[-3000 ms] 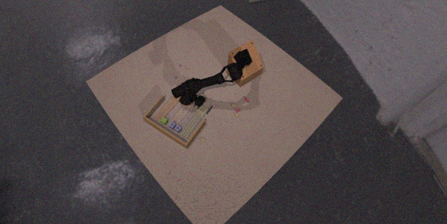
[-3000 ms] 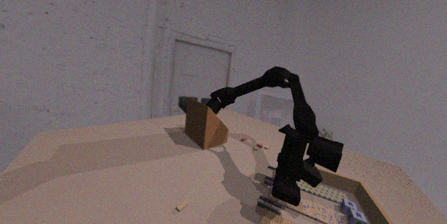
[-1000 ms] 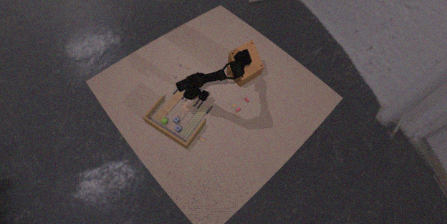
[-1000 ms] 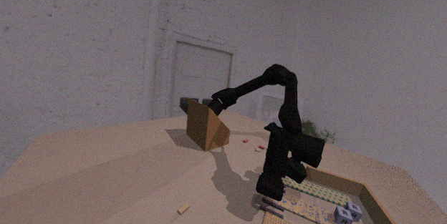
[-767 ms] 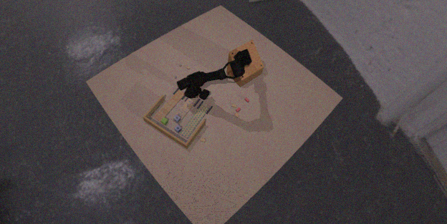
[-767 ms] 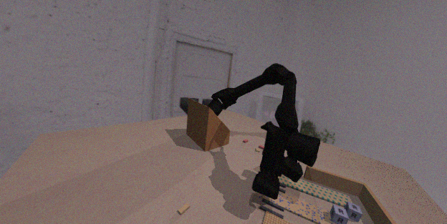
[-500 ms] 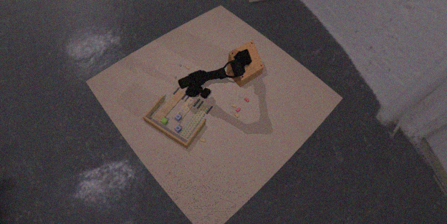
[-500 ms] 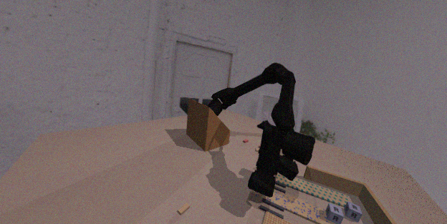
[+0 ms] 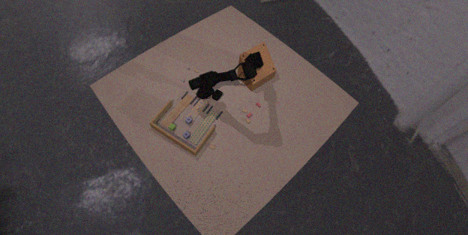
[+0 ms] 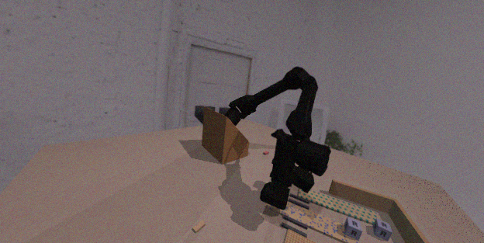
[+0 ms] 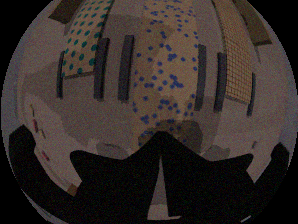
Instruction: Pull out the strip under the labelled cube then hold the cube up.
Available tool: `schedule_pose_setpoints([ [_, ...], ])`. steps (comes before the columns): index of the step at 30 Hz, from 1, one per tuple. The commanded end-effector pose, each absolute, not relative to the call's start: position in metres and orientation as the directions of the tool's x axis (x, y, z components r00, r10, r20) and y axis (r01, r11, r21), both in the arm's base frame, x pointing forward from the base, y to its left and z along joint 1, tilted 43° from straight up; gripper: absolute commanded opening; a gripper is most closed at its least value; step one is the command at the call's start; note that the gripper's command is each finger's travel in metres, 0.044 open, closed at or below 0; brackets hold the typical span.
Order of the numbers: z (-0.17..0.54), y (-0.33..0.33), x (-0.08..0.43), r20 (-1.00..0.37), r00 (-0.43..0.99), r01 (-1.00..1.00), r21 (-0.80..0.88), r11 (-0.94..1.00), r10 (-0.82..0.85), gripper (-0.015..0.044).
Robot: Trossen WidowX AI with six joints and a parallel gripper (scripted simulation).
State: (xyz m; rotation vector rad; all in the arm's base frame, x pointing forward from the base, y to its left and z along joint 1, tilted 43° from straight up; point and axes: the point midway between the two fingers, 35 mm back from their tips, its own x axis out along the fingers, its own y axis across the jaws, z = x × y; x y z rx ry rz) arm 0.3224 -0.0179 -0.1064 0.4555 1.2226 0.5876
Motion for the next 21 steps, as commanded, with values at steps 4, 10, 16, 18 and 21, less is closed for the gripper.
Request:
schedule_pose_setpoints([
  [4, -0.113, -0.012, 0.303, -0.739, 0.197, -0.166, 0.623, 0.764, 0.645, 0.0000],
  [10, -0.115, -0.012, 0.295, -0.739, 0.197, -0.166, 0.623, 0.764, 0.645, 0.0000],
  [16, -0.118, -0.012, 0.287, -0.739, 0.196, -0.166, 0.623, 0.764, 0.645, 0.0000],
  [18, -0.118, -0.012, 0.284, -0.739, 0.196, -0.166, 0.623, 0.764, 0.645, 0.0000],
  [21, -0.119, -0.012, 0.281, -0.739, 0.196, -0.165, 0.623, 0.764, 0.645, 0.0000],
])
